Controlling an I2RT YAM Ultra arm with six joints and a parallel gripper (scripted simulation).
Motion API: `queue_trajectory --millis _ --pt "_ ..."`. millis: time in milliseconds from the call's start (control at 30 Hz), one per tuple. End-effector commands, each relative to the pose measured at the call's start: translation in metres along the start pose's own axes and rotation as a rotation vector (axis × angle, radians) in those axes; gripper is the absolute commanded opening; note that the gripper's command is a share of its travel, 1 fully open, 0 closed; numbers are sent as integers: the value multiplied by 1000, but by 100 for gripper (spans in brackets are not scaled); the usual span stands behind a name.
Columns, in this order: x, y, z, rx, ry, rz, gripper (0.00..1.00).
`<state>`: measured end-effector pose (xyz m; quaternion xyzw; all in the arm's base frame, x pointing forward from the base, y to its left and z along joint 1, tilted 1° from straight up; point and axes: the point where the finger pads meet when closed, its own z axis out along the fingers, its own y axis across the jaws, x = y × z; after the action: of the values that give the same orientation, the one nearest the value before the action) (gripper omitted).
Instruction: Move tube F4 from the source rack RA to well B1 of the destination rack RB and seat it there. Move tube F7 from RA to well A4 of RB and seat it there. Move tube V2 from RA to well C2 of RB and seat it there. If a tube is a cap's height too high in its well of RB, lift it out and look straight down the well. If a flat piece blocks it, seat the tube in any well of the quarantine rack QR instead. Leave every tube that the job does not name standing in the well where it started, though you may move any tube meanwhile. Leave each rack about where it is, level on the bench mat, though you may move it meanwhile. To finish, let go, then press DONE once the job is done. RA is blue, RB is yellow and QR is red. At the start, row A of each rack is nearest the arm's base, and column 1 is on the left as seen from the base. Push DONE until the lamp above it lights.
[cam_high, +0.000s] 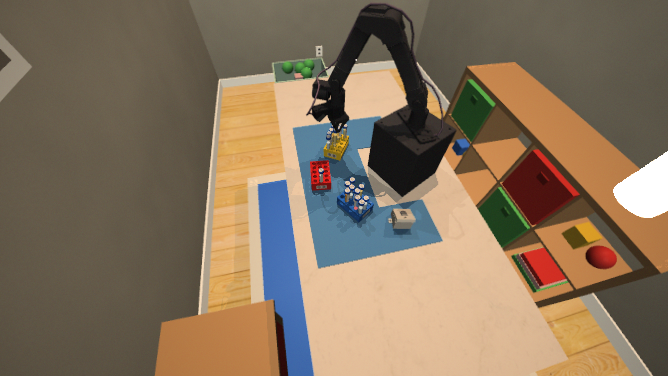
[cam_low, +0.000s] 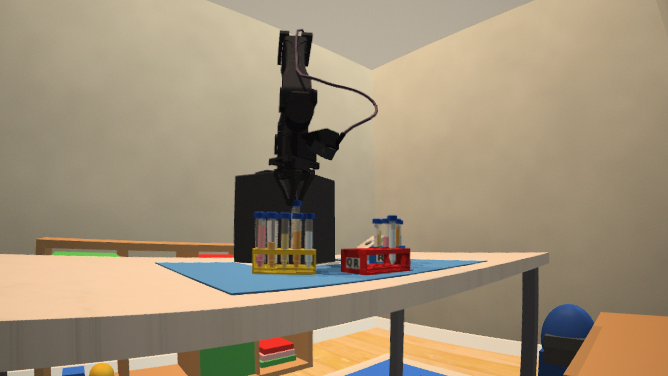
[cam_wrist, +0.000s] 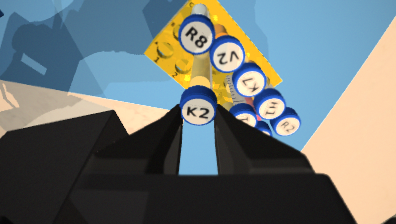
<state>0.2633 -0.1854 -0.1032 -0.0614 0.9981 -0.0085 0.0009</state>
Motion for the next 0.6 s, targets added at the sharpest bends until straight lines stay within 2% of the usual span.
queue_trajectory --millis 0,567 --pt "-3 -9 3 13 -16 6 0" --pt "-6 -15 9 25 -19 7 0"
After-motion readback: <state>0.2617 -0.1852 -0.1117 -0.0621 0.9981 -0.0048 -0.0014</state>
